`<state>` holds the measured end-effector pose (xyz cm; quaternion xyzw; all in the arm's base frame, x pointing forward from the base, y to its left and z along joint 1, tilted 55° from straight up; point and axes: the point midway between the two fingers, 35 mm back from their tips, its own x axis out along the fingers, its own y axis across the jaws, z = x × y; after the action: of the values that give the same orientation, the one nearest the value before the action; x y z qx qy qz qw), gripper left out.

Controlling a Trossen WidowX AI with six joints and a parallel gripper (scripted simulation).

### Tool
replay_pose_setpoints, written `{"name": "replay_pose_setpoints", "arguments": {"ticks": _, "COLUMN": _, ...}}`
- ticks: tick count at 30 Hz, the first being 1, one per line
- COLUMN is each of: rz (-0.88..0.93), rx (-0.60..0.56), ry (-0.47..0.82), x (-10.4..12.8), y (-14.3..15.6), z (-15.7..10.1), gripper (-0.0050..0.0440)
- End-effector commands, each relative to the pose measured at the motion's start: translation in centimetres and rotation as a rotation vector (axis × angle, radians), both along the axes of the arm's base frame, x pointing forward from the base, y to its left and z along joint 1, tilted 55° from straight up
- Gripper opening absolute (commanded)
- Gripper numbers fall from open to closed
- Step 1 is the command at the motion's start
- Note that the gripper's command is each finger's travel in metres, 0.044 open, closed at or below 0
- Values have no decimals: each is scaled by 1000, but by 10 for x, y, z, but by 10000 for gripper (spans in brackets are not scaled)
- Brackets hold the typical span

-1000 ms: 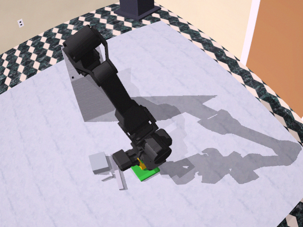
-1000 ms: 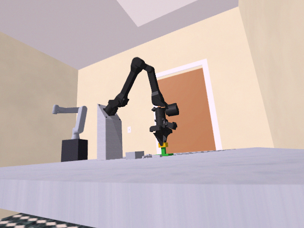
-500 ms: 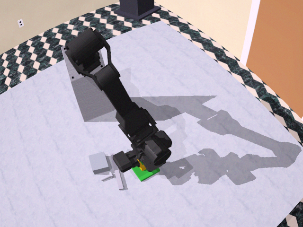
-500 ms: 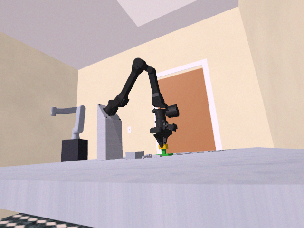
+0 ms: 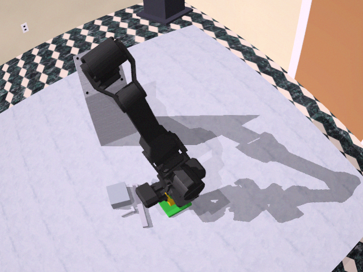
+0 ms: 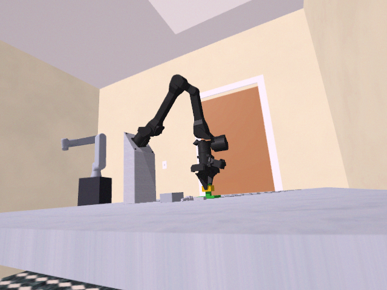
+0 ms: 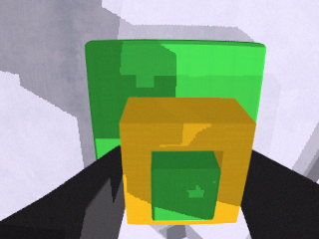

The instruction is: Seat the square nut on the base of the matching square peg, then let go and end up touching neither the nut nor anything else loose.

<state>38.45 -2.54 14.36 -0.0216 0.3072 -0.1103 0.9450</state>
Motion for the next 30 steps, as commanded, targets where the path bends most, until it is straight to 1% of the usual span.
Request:
{"name": "replay_pose_setpoints", "arguments": {"ticks": 1, "rz": 4, "rx": 2, "ry": 2, "x": 4, "y": 0, "z": -3, "gripper": 0}}
{"name": "replay_pose_setpoints", "arguments": {"ticks": 21, "rz": 4, "rx": 2, "ry": 2, "x": 13, "y": -4, "z": -10, "gripper": 0}}
{"name": "replay_pose_setpoints", "arguments": {"ticks": 30, "rz": 4, "rx": 2, "ry": 2, "x": 14, "y": -4, "z": -10, "gripper": 0}}
